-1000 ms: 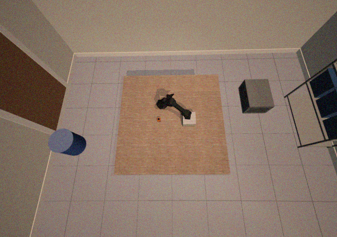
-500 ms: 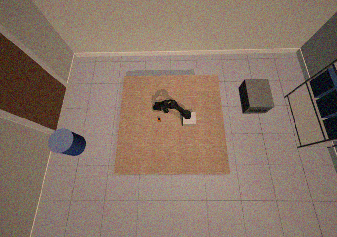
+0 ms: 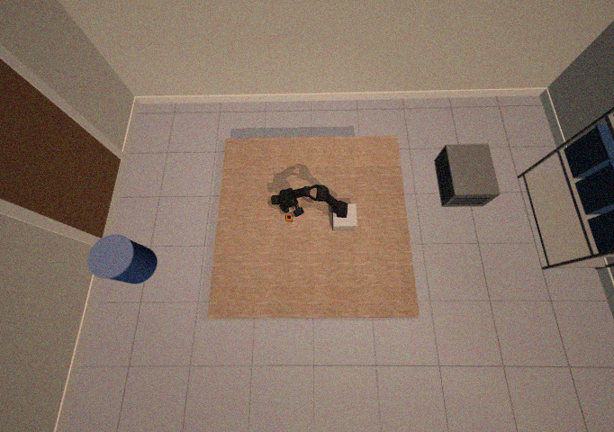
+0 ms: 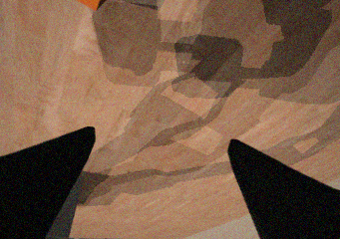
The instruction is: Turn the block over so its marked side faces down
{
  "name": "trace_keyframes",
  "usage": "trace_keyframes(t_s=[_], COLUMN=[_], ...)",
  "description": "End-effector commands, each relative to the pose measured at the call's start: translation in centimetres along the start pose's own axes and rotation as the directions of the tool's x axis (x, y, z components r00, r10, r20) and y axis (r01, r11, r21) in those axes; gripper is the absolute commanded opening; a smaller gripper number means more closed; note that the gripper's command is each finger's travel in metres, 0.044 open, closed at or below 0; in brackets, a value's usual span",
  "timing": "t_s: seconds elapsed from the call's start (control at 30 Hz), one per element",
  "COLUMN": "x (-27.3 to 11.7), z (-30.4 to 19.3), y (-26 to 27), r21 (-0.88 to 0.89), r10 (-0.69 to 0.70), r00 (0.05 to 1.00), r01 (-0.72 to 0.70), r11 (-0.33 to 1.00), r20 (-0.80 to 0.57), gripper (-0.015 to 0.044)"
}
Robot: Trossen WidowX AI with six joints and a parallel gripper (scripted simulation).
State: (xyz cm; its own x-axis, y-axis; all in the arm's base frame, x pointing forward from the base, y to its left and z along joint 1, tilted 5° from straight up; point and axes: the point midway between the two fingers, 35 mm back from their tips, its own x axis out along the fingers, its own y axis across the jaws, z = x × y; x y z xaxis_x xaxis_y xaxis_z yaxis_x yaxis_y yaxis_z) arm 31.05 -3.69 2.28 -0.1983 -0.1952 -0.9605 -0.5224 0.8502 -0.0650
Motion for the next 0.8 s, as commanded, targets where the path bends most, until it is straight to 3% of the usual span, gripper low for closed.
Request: trace_keyframes(t_s=[0.0, 0.07, 0.4, 0.53, 0.77], x=[-5.3, -6.2, -6.3, -3.3, -2.3], z=[5.0, 5.7, 5.8, 7.0, 7.3], y=[3.0, 3.8, 4.0, 4.3, 4.5], r21=[0.335, 0.376, 0.378, 0.378, 0.378], r10=[0.087, 0.109, 0.110, 0.111, 0.111], r00=[0.949, 0.931, 0.930, 0.930, 0.930], r01=[-0.192, -0.245, -0.248, -0.248, -0.248], r11=[0.922, 0.894, 0.892, 0.892, 0.892], r20=[0.304, 0.348, 0.350, 0.350, 0.350], gripper=[0.0440, 0.0440, 0.0440, 0.0440, 0.0440])
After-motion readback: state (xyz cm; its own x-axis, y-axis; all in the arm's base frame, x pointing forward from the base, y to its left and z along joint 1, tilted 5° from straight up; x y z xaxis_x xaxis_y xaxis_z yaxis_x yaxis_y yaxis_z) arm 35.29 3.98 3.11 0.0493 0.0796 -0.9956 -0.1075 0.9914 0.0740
